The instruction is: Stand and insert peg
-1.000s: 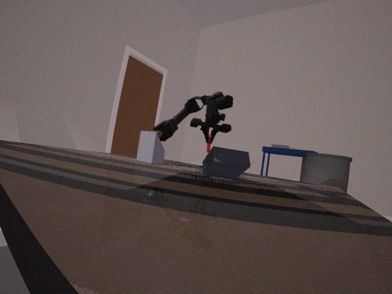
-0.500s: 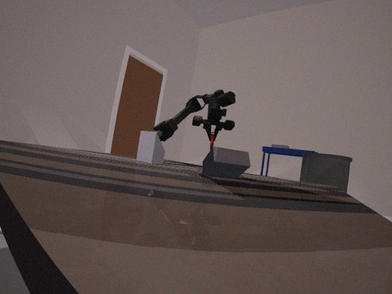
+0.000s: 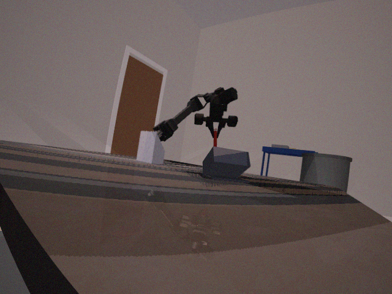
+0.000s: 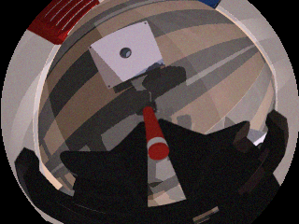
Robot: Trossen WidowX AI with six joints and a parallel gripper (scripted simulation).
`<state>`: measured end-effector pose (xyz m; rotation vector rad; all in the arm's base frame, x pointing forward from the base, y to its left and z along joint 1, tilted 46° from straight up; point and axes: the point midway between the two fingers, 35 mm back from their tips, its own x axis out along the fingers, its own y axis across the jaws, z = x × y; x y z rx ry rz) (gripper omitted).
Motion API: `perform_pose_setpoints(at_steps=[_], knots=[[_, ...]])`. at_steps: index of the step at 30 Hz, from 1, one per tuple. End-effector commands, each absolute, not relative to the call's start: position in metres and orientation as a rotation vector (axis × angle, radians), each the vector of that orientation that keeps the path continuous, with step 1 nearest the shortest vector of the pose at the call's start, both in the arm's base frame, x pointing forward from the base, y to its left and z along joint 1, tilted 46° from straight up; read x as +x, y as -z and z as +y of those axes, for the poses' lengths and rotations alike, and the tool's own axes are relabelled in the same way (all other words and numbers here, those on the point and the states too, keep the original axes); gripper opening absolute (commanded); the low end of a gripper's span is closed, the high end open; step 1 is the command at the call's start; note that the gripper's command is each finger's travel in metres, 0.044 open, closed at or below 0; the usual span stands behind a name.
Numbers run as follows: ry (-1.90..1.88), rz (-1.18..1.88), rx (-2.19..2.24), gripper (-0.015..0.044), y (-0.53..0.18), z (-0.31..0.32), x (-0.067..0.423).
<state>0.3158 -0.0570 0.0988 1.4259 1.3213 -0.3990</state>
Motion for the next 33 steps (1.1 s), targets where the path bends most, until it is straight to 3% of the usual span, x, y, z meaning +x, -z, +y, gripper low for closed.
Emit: perform_pose_setpoints(at_steps=[1, 33], knots=[[0.437, 1.281, 1.447, 0.0000, -0.099, -0.068, 0.324], [0.622, 1.114, 1.584, 0.0000, -0.076, -0.106, 0.362]])
